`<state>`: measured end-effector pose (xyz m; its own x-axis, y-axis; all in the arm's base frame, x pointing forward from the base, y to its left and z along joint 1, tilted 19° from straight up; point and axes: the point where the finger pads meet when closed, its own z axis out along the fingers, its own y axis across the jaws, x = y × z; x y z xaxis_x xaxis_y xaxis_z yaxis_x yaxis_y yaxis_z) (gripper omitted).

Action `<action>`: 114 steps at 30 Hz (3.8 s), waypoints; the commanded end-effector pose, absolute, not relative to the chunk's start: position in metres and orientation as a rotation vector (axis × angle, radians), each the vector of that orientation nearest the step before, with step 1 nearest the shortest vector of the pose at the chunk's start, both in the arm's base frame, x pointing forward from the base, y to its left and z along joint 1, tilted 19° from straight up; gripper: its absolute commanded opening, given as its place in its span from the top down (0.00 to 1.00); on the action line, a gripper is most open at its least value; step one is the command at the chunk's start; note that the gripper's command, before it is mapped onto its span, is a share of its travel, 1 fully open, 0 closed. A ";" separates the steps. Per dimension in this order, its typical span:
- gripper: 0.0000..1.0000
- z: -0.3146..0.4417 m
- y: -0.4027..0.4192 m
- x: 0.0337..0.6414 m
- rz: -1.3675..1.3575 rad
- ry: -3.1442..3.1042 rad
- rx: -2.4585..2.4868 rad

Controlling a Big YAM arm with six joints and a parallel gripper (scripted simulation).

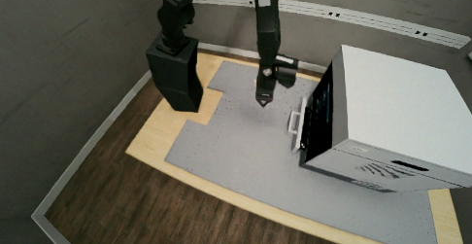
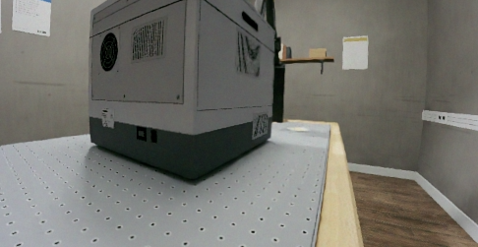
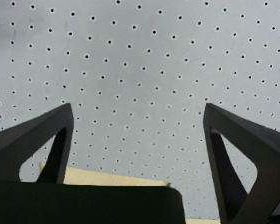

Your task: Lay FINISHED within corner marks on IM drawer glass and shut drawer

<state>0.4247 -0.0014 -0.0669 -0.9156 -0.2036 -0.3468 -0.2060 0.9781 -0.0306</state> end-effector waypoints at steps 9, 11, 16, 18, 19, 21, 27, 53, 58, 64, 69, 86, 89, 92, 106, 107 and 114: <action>0.40 -0.070 0.003 0.492 -0.132 2.594 -0.861; 0.44 -0.071 0.004 0.501 -0.153 2.559 -0.948; 0.50 -0.072 0.003 0.515 -0.186 2.508 -1.069; 0.54 -0.072 0.004 0.526 -0.210 2.463 -1.149; 0.56 -0.073 0.004 0.532 -0.222 2.440 -1.188; 0.60 -0.073 0.004 0.542 -0.244 2.395 -1.266; 0.69 -0.076 0.002 0.570 -0.305 2.260 -1.492; 0.69 -0.071 0.000 0.592 -0.430 1.937 -1.867; 0.69 -0.080 -0.001 0.591 -0.426 1.932 -1.879; 0.69 -0.082 0.001 0.601 -0.436 1.923 -1.875; 0.69 -0.088 0.003 0.604 -0.431 1.931 -1.865; 0.69 -0.107 0.008 0.613 -0.428 1.931 -1.866; 0.69 -0.110 0.009 0.615 -0.428 1.930 -1.867; 0.69 -0.114 0.008 0.616 -0.429 1.932 -1.866; 0.69 -0.128 0.009 0.623 -0.429 1.932 -1.867; 0.69 -0.130 0.010 0.624 -0.429 1.932 -1.867; 0.69 -0.137 0.010 0.628 -0.428 1.932 -1.868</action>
